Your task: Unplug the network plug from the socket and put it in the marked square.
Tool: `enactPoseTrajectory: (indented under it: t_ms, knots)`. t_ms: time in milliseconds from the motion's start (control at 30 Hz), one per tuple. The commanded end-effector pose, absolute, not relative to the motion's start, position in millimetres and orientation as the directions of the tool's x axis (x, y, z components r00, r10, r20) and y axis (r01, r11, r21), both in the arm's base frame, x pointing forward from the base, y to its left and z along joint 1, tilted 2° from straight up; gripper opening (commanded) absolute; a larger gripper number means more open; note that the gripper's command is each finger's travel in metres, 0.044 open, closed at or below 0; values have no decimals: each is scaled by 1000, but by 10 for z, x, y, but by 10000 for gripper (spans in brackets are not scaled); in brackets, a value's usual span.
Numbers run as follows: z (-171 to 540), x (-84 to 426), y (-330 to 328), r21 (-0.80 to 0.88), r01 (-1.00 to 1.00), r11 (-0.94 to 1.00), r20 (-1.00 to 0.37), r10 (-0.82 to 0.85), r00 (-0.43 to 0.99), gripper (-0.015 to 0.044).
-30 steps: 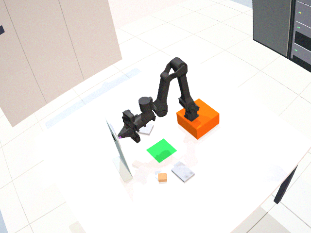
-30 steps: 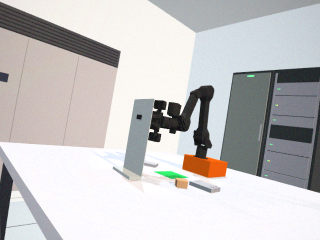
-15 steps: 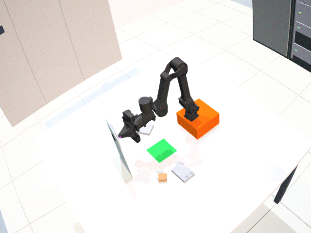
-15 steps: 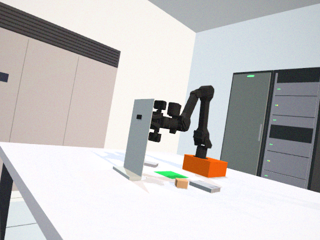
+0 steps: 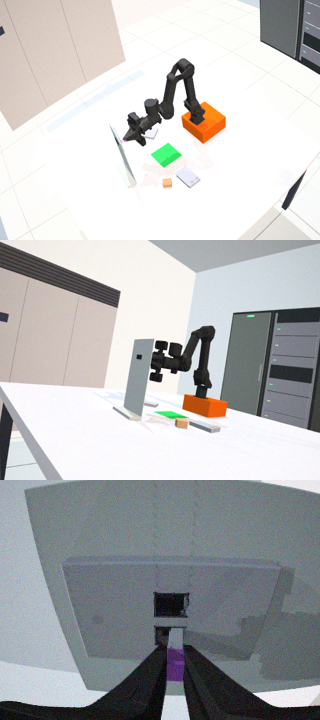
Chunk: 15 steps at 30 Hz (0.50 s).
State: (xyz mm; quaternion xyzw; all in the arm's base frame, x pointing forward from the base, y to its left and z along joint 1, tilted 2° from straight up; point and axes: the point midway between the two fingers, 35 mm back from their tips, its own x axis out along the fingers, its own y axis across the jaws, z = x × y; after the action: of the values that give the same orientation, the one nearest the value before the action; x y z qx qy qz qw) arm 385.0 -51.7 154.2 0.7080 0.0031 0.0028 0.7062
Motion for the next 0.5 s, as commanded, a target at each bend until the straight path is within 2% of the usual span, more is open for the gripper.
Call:
enactPoseTrajectory:
  t_ms: [0,467]
  knots:
    - [1530,3810,-506,1000,3,-7,-3,11,1000,0]
    - [1529,3729,-489,1000,3,-7,-3,11,1000,0]
